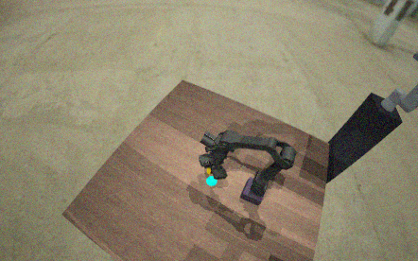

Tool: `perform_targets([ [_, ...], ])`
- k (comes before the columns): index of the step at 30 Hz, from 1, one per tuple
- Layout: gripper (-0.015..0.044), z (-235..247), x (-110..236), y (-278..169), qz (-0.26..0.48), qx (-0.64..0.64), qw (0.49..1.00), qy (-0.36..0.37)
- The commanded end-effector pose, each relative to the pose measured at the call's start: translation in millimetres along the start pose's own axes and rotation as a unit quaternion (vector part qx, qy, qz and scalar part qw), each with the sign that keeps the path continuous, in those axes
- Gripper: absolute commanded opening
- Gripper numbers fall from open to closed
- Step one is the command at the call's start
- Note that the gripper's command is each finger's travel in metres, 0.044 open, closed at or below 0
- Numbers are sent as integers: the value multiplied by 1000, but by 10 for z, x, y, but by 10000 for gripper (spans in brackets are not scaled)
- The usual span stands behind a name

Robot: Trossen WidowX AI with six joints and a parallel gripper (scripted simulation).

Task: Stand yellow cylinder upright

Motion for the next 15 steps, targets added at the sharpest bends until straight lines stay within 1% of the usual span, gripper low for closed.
perform_targets([
  [1, 105, -14, -31, -12, -14, -3, 1000, 9],
  [15, 105, -83, -103, -41, -63, -18, 997, 30],
])
Point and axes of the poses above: the point midway between the two fingers, 35 mm back from their tips, its own x axis back along the fingers, its own z axis across the jaws, y = z × x, the point moved 6 cm from there along x, back along the fingers, and after that the axes turned 10 degrees about -x, right-handed, at the moved point
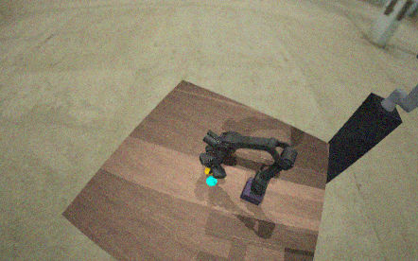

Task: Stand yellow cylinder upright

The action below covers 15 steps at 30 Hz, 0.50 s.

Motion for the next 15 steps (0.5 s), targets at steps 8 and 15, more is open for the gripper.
perform_targets([
  [8, 105, -49, -51, -35, -39, -8, 999, 18],
  [15, 105, -83, -74, -57, -64, -13, 998, 27],
])
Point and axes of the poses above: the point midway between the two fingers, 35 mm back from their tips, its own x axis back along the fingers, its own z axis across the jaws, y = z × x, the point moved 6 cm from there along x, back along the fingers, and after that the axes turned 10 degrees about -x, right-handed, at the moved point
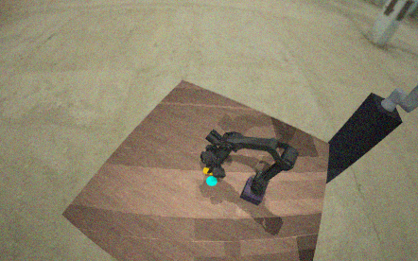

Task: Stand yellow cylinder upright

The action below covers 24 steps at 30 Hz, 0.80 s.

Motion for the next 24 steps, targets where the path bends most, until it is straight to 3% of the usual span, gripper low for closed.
perform_targets([
  [1, 105, -13, -17, -19, -15, -1, 1000, 8],
  [24, 105, -115, -56, -106, -96, -11, 995, 34],
])
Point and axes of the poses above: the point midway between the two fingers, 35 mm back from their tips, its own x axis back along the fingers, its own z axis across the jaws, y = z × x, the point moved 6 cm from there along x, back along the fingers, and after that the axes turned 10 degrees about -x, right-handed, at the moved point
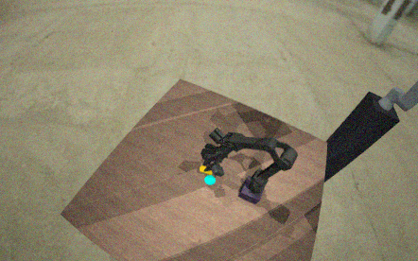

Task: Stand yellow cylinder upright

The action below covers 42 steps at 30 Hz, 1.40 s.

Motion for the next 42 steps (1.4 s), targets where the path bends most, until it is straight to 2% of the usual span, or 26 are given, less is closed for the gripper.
perform_targets([
  [1, 105, -9, -5, -23, -15, 0, 1000, 7],
  [42, 105, -124, 46, -221, -156, 7, 987, 43],
])
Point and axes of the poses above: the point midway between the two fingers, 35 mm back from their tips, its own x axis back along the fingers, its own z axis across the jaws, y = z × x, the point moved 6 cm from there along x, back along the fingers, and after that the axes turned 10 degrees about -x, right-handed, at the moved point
